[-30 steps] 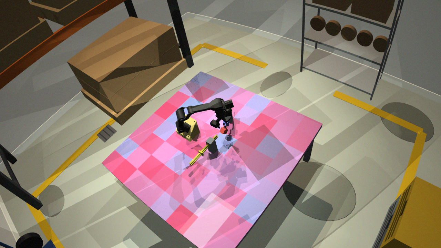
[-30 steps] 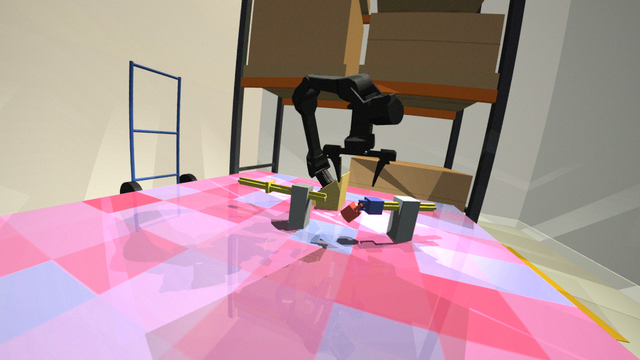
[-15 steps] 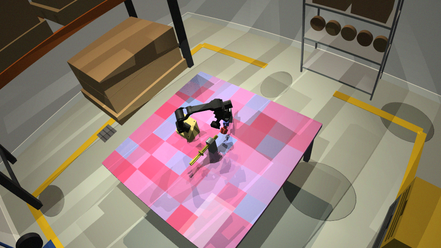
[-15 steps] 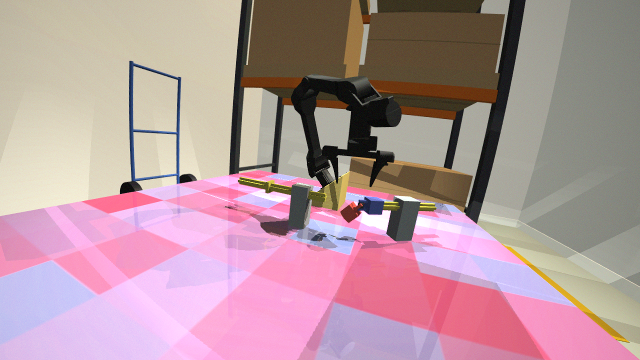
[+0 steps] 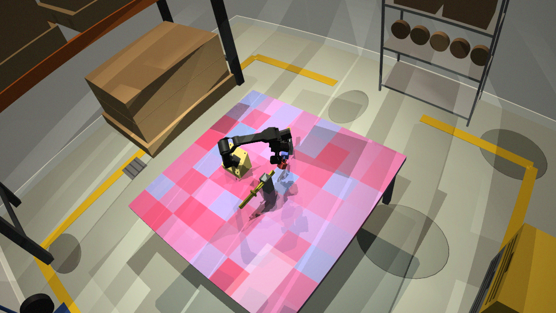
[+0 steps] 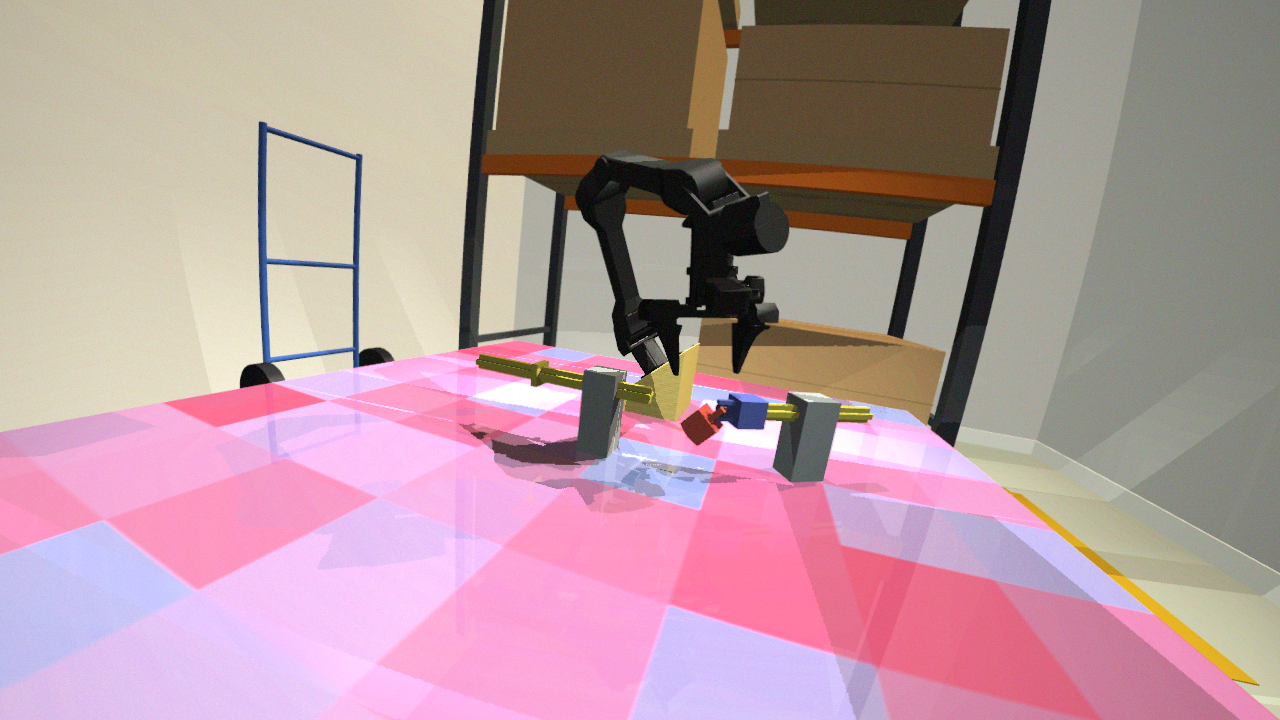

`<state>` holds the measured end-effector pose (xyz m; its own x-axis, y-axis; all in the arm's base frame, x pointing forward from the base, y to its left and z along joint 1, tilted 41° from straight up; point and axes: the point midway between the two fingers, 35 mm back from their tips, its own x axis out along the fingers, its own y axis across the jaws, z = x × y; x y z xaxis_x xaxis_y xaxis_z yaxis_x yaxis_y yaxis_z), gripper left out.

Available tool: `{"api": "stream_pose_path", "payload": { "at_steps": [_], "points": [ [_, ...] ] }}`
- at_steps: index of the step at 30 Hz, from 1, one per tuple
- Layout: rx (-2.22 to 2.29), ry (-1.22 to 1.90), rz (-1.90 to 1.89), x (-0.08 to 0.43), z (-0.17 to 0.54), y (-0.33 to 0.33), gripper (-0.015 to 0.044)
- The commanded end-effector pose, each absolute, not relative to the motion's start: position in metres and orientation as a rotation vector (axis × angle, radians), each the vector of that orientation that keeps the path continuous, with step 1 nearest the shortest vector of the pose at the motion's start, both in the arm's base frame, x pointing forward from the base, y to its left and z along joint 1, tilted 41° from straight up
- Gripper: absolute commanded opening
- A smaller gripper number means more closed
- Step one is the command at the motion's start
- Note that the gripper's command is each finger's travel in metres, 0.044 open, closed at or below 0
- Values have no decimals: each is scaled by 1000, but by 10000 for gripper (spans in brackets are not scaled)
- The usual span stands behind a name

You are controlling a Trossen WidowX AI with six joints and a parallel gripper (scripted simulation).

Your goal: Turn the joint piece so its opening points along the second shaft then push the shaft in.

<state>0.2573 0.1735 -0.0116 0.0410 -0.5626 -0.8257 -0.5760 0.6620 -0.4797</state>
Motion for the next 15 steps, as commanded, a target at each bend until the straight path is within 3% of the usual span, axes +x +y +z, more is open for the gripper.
{"api": "stream_pose_path", "payload": {
  "at_steps": [1,15],
  "points": [
    [-1020,1622,113,256,-13,171,440],
    [-1253,1599,471,256,-15,165,440]
  ]
}}
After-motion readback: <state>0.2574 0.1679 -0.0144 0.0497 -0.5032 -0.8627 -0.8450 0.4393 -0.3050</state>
